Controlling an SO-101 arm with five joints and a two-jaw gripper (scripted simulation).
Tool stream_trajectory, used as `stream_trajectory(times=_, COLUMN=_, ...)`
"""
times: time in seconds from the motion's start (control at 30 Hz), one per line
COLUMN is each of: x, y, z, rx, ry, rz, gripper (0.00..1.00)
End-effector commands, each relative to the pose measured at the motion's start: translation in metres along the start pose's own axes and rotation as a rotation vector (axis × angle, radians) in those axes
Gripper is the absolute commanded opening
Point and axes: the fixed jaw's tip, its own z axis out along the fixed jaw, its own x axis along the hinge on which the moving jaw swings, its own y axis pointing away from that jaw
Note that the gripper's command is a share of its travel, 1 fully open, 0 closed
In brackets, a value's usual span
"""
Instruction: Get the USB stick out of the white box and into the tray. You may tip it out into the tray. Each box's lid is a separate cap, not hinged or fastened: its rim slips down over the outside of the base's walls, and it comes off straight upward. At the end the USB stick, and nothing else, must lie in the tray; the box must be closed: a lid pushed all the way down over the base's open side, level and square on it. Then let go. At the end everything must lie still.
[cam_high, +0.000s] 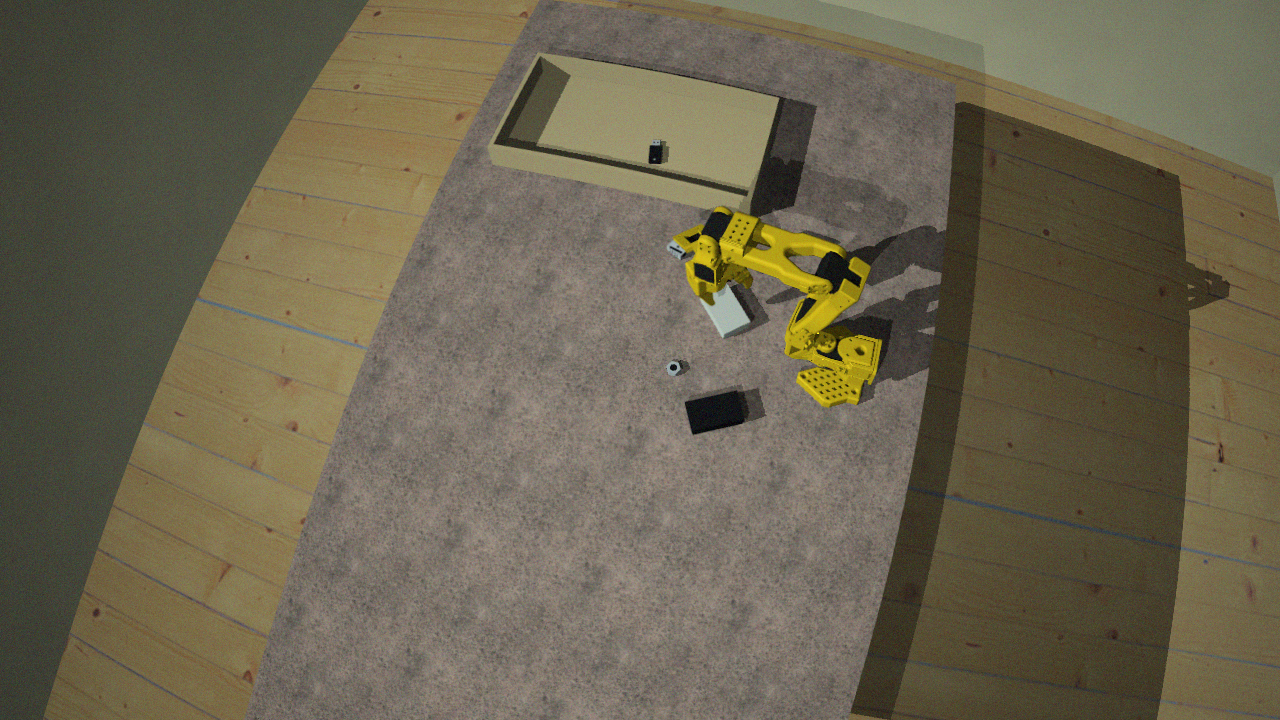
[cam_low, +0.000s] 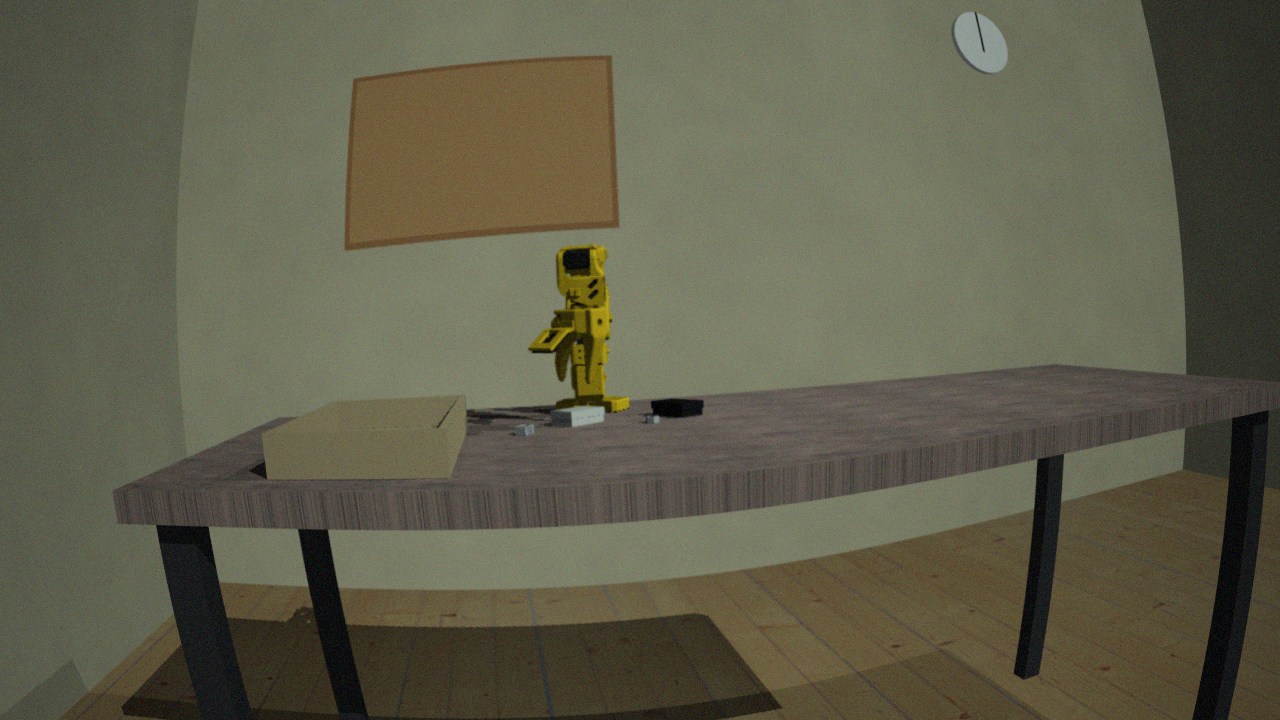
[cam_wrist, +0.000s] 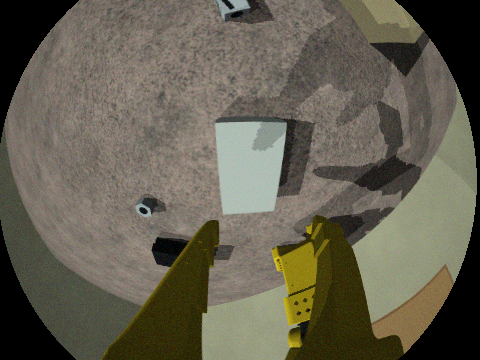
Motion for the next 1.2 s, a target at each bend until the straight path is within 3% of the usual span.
stream_trajectory(times=0.0, x=-0.0028, y=0.0041, z=-0.009, rx=-0.032, ry=-0.04, rz=0.003, gripper=0.29)
stream_trajectory(times=0.67, x=-0.0028, y=0.0041, z=-0.0092, rx=-0.032, ry=-0.04, rz=0.003, gripper=0.29)
stream_trajectory(times=1.17, x=-0.0059, y=0.0059, z=-0.0166, rx=-0.032, ry=-0.04, rz=0.003, gripper=0.29)
